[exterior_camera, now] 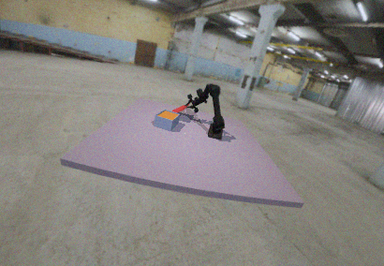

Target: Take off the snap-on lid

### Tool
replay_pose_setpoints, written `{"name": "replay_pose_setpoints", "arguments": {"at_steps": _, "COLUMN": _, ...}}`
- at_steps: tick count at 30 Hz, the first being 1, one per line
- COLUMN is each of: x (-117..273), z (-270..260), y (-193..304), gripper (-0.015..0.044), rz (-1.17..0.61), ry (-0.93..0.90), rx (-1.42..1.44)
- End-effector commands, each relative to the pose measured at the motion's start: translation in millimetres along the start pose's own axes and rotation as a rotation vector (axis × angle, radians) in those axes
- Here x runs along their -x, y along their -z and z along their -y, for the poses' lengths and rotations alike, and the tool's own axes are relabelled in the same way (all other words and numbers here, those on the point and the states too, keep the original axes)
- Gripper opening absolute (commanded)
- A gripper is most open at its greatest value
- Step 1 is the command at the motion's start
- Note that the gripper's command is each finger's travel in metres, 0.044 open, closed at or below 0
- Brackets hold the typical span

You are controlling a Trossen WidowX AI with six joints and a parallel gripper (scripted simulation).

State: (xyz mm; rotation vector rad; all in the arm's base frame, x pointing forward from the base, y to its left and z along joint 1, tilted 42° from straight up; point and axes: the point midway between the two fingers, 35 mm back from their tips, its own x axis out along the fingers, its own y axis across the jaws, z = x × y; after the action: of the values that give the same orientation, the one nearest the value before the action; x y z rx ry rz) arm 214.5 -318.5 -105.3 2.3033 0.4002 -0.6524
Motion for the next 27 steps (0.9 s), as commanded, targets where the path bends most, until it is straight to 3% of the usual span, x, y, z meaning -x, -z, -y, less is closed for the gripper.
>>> {"name": "replay_pose_setpoints", "arguments": {"at_steps": 1, "x": -6.4, "z": 11.3, "y": 3.4, "gripper": 0.0, "rz": -0.011, "ry": 0.017, "rx": -0.014}}
{"name": "replay_pose_setpoints", "arguments": {"at_steps": 27, "x": -19.6, "z": 27.6, "y": 4.0, "gripper": 0.0, "rz": -0.012, "ry": 0.017, "rx": -0.014}}
